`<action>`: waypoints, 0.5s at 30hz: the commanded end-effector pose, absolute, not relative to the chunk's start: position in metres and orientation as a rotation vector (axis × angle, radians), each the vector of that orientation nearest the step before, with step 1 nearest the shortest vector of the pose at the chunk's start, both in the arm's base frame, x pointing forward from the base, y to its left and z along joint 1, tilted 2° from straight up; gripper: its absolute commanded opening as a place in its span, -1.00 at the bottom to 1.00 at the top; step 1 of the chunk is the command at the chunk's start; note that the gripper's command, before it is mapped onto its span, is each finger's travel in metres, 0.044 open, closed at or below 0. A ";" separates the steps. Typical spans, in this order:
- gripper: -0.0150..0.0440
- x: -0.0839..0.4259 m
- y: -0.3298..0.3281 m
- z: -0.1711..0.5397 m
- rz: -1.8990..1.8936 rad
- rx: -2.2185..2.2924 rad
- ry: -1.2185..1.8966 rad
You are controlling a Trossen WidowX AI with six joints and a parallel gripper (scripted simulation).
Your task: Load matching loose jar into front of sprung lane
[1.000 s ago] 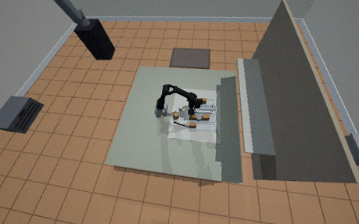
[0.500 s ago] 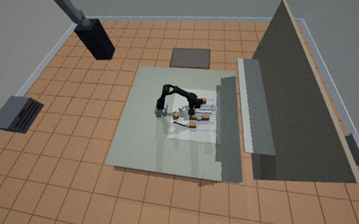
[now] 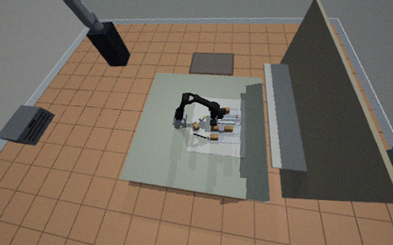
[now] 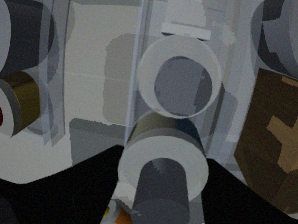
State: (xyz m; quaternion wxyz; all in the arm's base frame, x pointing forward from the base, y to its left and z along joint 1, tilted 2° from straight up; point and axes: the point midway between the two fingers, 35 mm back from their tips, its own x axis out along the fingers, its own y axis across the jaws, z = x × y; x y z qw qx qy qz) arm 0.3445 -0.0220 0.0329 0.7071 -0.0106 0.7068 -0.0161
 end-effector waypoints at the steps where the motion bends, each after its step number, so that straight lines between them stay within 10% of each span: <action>1: -0.49 0.352 -0.023 0.037 -0.041 -0.023 1.543; 15: -0.49 0.352 -0.023 0.032 -0.041 -0.023 1.543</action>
